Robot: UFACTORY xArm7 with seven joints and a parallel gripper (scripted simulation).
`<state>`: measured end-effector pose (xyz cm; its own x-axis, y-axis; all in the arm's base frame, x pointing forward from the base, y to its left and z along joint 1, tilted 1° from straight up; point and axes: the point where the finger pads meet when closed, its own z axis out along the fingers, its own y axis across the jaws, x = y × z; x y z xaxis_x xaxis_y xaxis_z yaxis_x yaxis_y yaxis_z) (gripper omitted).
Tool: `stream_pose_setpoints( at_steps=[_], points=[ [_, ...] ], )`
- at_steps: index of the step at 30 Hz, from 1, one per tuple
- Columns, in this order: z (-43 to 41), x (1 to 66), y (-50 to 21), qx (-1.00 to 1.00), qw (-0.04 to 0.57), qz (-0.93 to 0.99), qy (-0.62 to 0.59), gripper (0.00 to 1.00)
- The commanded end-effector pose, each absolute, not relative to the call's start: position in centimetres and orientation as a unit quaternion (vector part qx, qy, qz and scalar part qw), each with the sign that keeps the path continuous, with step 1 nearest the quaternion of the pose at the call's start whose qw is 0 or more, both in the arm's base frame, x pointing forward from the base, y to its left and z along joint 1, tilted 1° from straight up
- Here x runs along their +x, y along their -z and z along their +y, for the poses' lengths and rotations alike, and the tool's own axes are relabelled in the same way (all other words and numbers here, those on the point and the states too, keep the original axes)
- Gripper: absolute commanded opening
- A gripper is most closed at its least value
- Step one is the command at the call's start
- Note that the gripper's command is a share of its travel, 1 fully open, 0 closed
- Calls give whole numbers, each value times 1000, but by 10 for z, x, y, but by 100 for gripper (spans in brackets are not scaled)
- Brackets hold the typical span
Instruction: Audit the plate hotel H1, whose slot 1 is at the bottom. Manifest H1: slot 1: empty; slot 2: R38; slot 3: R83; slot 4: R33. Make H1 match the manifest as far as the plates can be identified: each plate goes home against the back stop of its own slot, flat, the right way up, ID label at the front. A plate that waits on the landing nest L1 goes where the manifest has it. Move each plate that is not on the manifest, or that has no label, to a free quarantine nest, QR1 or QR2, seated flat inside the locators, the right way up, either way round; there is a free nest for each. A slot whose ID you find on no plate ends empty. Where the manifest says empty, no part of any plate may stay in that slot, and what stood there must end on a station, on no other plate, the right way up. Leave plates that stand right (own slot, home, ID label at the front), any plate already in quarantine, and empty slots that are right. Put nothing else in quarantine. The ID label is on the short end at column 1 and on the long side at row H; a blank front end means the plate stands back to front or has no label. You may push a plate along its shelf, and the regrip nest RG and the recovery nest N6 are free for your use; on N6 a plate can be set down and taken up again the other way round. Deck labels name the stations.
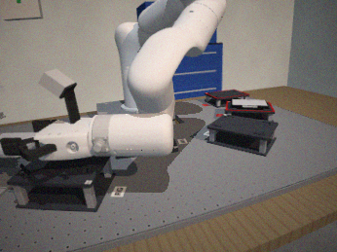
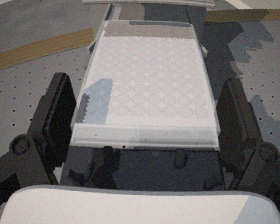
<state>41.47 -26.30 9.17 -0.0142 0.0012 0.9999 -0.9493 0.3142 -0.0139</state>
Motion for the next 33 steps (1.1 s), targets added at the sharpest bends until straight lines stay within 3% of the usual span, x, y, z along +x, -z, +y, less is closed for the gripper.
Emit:
stream_pose_setpoints(
  at_steps=[1, 33],
  points=[
    [-257, 418, -93, 410, 568, -578, -418, 0],
    [-212, 432, -93, 410, 568, -578, -418, 0]
  ],
)
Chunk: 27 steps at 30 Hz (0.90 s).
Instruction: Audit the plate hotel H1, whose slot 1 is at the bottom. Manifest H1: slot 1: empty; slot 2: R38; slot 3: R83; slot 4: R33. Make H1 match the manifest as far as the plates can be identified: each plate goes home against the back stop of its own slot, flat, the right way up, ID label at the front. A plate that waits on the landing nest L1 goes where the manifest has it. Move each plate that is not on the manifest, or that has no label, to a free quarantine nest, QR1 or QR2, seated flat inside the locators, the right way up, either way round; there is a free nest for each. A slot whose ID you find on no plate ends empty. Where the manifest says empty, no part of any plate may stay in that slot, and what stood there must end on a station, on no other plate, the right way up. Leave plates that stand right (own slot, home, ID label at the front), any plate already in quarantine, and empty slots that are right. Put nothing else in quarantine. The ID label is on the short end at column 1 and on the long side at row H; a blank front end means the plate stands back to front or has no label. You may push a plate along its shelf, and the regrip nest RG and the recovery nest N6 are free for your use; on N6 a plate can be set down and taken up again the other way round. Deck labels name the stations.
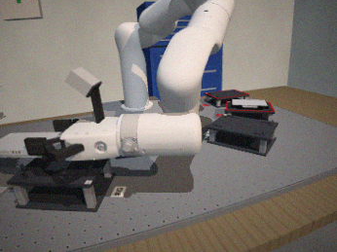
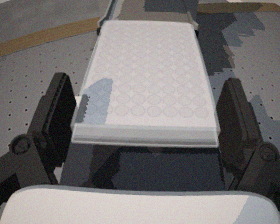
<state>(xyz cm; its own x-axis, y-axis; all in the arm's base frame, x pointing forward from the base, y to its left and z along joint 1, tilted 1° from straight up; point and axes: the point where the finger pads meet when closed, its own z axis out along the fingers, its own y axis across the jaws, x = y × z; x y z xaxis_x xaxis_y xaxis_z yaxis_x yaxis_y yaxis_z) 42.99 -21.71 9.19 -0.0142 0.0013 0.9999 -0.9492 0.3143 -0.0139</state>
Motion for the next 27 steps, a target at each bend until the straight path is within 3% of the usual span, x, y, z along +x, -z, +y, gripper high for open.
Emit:
stream_pose_setpoints(
  at_steps=[1, 27],
  points=[
    [-211, 433, -93, 410, 568, -578, -418, 0],
    [-173, 446, -94, 410, 568, -578, -418, 0]
  ],
)
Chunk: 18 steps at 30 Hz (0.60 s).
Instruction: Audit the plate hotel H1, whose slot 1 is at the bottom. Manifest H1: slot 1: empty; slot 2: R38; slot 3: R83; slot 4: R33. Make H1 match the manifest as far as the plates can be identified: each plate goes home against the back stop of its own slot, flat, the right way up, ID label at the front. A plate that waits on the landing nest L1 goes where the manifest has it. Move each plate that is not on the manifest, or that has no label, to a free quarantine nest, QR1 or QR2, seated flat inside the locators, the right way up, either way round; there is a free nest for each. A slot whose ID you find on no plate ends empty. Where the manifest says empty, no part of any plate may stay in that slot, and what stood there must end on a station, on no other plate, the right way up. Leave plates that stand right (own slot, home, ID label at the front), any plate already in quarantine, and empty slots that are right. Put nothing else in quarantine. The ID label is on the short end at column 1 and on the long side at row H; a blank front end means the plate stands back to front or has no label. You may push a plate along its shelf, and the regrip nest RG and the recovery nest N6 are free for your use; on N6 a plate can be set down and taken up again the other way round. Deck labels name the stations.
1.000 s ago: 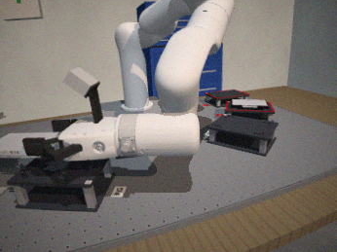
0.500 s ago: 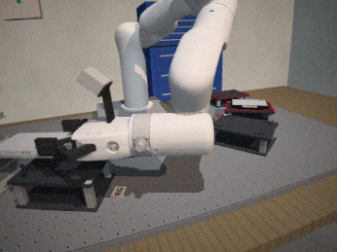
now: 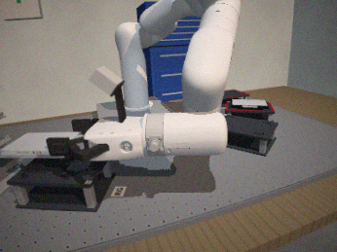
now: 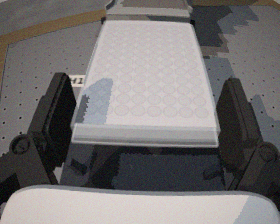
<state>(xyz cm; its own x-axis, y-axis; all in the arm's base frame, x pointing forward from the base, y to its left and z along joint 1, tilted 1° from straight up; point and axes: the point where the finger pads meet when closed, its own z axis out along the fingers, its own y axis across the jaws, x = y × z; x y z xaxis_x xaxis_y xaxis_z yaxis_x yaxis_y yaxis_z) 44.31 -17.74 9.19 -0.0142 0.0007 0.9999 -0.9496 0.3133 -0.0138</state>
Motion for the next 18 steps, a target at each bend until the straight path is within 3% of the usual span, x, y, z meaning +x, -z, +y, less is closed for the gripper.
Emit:
stream_pose_setpoints(
  at_steps=[1, 18],
  points=[
    [-173, 446, -94, 410, 568, -578, -418, 0],
    [-149, 453, -94, 410, 568, -578, -418, 0]
  ],
)
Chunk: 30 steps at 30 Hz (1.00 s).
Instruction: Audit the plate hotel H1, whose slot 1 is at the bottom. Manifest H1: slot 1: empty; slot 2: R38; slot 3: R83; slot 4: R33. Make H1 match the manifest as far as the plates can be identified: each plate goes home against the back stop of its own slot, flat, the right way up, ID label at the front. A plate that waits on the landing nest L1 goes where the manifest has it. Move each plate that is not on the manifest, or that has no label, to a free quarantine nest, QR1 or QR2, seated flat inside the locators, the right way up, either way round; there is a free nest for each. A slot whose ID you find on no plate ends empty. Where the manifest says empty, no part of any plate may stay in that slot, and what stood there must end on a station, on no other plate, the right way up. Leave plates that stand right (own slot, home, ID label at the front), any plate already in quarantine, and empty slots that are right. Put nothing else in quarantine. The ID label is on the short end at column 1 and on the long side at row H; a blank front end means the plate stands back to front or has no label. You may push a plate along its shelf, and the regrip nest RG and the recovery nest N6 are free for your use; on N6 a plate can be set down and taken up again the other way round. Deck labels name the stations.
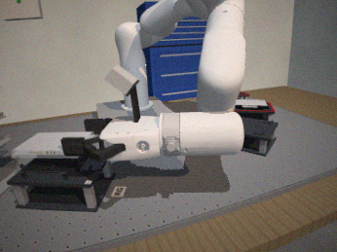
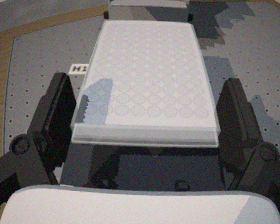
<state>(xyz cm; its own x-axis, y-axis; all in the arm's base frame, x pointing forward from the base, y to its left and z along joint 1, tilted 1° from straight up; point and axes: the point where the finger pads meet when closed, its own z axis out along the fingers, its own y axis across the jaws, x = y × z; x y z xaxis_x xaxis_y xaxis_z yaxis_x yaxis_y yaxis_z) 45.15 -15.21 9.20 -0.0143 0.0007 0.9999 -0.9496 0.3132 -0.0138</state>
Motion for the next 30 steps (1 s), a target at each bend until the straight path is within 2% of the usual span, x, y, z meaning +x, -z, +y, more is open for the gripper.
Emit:
stream_pose_setpoints(
  at_steps=[1, 30],
  points=[
    [-149, 453, -94, 410, 568, -578, -418, 0],
    [-147, 454, -74, 410, 568, -578, -418, 0]
  ],
)
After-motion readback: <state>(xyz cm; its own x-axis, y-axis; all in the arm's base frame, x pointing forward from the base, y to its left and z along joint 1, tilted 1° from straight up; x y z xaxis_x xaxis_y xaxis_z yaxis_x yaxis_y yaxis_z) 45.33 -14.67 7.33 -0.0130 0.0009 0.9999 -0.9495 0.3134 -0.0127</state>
